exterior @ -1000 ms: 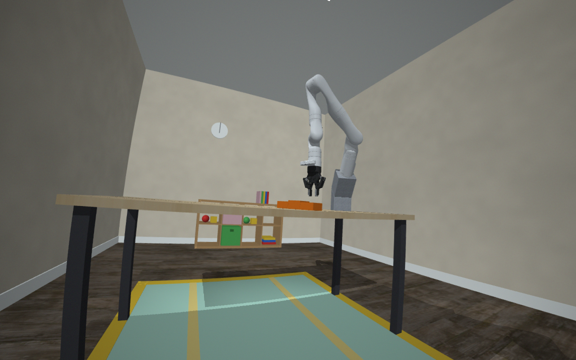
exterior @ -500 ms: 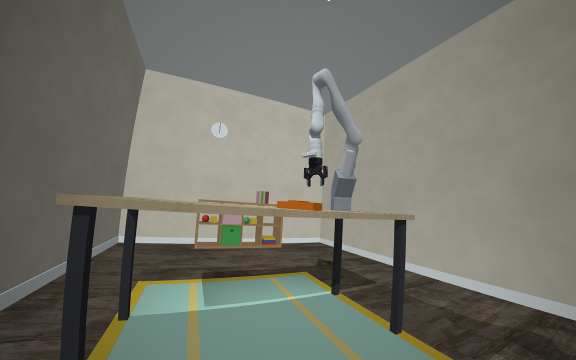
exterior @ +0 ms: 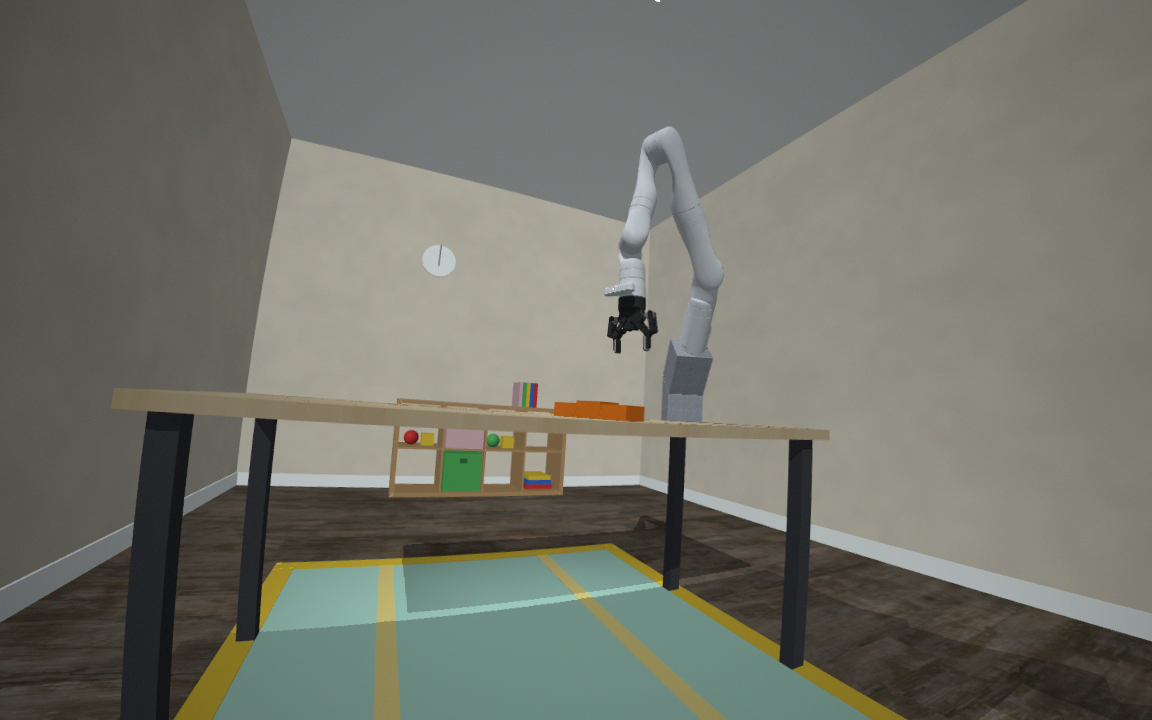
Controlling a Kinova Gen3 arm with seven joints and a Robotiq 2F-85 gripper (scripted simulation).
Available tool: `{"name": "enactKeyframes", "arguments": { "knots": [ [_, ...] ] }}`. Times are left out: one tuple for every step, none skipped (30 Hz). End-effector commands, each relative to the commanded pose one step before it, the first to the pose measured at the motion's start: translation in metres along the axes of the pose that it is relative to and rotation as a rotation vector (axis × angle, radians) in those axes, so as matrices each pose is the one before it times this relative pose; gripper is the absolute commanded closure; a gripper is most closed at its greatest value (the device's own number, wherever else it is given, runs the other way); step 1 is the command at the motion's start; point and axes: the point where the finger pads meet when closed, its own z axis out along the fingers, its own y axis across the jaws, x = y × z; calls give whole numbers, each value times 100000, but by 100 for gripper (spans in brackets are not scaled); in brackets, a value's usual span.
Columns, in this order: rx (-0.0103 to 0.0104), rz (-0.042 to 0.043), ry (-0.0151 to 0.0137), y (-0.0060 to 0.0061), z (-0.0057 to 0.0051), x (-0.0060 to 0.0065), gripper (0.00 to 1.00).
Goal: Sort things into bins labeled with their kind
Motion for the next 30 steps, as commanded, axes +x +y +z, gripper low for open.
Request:
{"name": "enactKeyframes", "arguments": {
  "knots": [
    [-2661,675,2084,1005,-1986,551,0],
    [1,1,0,0,-400,0,0],
    [1,1,0,0,-400,0,0],
    [1,1,0,0,-354,0,0],
    [-2,0,-1,0,8,2,0],
    [1,0,0,0,-3,0,0],
    [0,0,0,0,-2,0,0],
    [0,0,0,0,-1,0,0],
    [0,0,0,0,0,0,0],
    [0,0,0,0,0,0,0],
    [0,0,0,0,-2,-1,0],
    [0,0,0,0,0,0,0],
    [-1,0,-3,1,8,2,0],
    [0,0,1,0,-2,0,0],
    [0,0,1,0,-2,0,0],
    [0,0,0,0,-1,0,0],
    [0,0,0,0,-1,0,0],
    [0,0,0,0,-1,0,0],
    [0,0,0,0,-1,0,0],
    [0,0,0,0,0,0,0],
    [0,0,0,0,0,0,0],
    [0,0,0,0,0,0,0],
    [0,0,0,0,0,0,0],
    [0,0,0,0,0,0,0],
    [0,0,0,0,0,0,0],
    [0,0,0,0,0,0,0],
    [0,0,0,0,0,0,0],
    [10,-3,-5,-4,3,-1,0],
    [-2,0,1,1,0,0,0],
    [0,0,0,0,0,0,0]
  ]
}}
